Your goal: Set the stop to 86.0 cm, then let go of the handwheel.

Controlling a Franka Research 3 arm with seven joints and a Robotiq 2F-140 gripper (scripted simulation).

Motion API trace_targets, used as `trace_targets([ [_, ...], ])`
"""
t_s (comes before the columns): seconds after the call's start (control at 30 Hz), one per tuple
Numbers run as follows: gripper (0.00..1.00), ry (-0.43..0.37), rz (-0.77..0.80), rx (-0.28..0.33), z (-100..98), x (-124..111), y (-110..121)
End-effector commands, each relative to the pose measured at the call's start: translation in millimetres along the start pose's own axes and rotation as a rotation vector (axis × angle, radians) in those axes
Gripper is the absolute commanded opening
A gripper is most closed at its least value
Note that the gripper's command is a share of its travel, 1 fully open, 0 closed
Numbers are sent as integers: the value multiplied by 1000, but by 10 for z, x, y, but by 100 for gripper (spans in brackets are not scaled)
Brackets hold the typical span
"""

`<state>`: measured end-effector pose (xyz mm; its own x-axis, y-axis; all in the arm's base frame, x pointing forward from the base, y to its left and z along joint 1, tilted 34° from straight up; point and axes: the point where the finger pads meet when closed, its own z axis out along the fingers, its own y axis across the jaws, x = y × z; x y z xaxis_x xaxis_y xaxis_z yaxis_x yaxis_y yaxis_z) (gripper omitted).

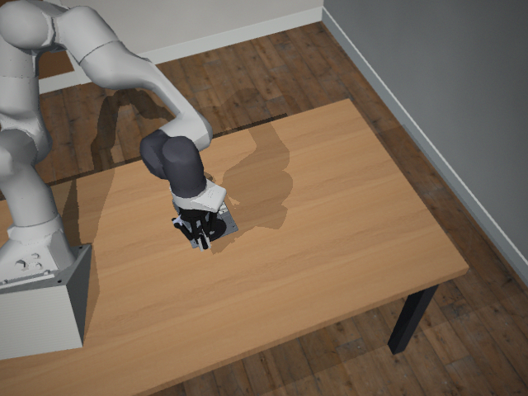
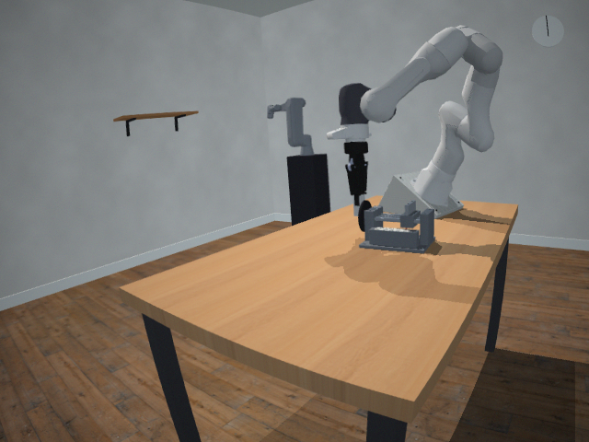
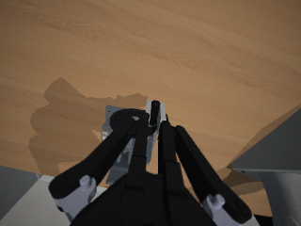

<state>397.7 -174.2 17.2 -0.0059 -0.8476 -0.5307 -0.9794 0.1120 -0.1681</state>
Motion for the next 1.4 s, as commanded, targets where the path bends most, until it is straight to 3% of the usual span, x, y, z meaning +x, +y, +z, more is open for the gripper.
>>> trace_targets([
  [0.0,4,-1,8,3,-149,-3,-92],
  [0.73,4,-1,8,3,-236,0,-448],
  [1.37,4,-1,8,3,65,2,-693],
])
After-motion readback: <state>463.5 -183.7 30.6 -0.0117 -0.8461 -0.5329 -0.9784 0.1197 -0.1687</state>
